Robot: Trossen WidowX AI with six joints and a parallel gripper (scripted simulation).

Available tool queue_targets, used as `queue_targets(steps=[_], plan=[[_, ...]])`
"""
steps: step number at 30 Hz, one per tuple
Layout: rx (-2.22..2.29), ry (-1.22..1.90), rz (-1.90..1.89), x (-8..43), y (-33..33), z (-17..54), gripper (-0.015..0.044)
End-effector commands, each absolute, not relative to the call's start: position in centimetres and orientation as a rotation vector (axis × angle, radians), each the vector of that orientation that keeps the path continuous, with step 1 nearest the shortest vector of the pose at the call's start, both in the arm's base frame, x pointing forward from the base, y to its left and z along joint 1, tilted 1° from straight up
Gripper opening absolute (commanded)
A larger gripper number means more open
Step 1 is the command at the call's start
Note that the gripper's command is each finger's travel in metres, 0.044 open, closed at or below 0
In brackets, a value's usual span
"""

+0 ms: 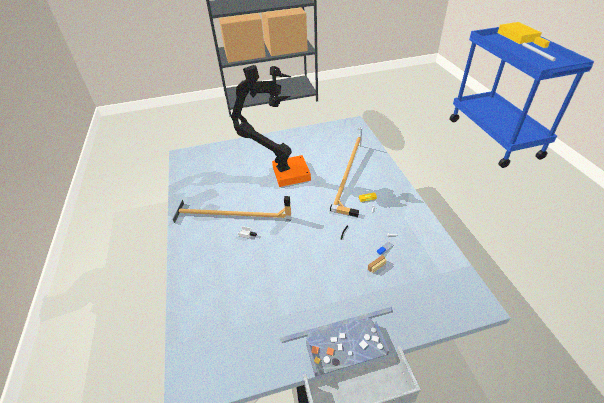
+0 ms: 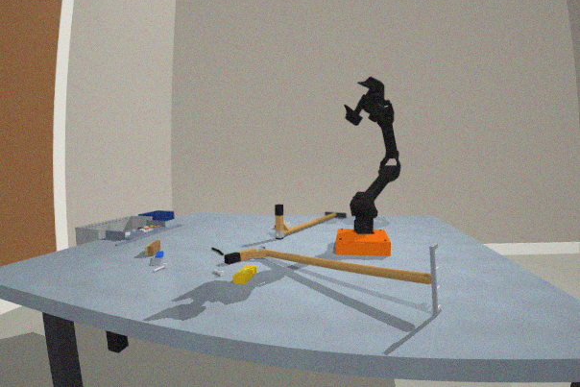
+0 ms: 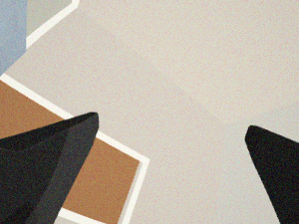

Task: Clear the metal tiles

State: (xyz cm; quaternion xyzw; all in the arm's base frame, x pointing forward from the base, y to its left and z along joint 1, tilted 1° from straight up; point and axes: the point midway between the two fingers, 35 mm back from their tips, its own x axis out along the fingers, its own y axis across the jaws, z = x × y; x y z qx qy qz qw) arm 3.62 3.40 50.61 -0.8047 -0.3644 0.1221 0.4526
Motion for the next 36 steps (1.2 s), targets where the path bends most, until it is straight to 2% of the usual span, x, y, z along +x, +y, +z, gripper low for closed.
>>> queue_targets(steps=[1,36], plan=[[-1.965,-0.814,0.310,4.3,3.6,50.5,0.0440],[-1.673,-0.208,0.216,9.5,2.4,48.9,0.0440]])
